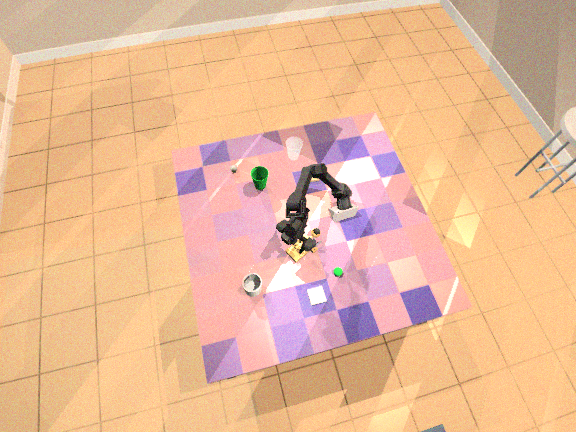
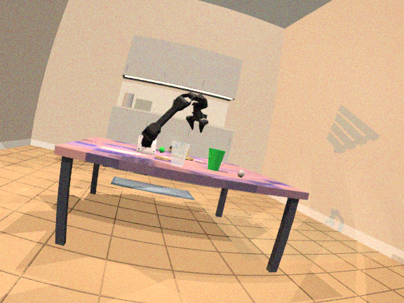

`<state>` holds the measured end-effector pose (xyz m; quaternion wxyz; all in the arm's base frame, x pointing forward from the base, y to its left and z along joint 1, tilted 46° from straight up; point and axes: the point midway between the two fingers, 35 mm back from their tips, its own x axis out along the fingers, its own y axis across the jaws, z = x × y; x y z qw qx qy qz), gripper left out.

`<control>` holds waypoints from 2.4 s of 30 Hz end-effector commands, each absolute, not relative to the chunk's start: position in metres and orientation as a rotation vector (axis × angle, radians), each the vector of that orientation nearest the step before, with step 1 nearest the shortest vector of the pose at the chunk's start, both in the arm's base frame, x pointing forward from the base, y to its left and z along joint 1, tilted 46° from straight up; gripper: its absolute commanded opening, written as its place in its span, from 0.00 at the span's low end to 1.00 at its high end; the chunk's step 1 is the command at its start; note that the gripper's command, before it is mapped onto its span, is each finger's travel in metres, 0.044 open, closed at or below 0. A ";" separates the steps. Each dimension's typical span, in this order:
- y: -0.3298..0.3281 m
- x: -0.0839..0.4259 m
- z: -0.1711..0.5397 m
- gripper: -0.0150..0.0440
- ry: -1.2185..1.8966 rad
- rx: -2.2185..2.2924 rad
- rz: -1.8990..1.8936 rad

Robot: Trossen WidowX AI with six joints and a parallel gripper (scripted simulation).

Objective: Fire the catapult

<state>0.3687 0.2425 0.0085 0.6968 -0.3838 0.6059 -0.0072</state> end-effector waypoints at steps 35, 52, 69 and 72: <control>0.291 0.499 0.033 0.91 0.922 -0.920 0.018; 0.291 0.499 0.033 0.25 0.922 -0.920 0.018; 0.295 0.465 0.006 0.25 1.004 -1.101 0.088; 0.295 0.448 -0.005 0.25 1.040 -1.188 0.122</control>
